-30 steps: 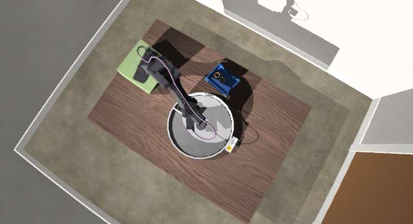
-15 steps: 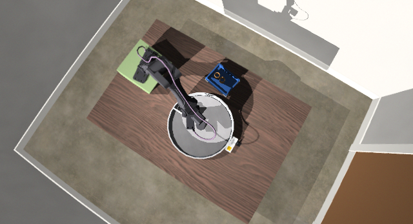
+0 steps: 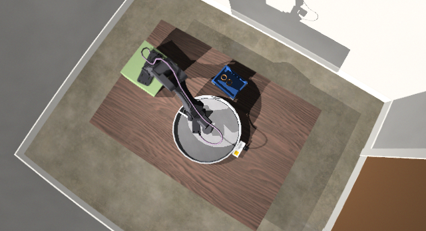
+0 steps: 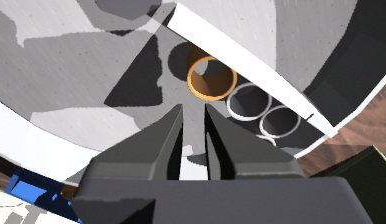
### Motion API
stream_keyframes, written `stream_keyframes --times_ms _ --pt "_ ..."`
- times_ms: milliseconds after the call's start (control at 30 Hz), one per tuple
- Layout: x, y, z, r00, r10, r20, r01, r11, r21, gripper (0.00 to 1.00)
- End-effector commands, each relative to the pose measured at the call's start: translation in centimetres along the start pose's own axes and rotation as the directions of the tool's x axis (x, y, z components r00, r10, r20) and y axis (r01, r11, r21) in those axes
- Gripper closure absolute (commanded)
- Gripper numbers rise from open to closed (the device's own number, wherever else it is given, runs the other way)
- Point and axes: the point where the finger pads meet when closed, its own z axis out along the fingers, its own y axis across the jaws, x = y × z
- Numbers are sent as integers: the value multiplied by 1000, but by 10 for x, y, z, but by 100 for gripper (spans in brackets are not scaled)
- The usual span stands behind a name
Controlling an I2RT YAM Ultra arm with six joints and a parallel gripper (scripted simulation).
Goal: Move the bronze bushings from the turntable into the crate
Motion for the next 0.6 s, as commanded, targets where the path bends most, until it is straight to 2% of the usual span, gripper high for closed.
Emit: stream_keyframes --times_ms 0,567 --pt "-12 12 -9 999 4 33 -3 1000 -24 85" --pt "-12 9 -5 1000 6 24 -5 1000 -16 85"
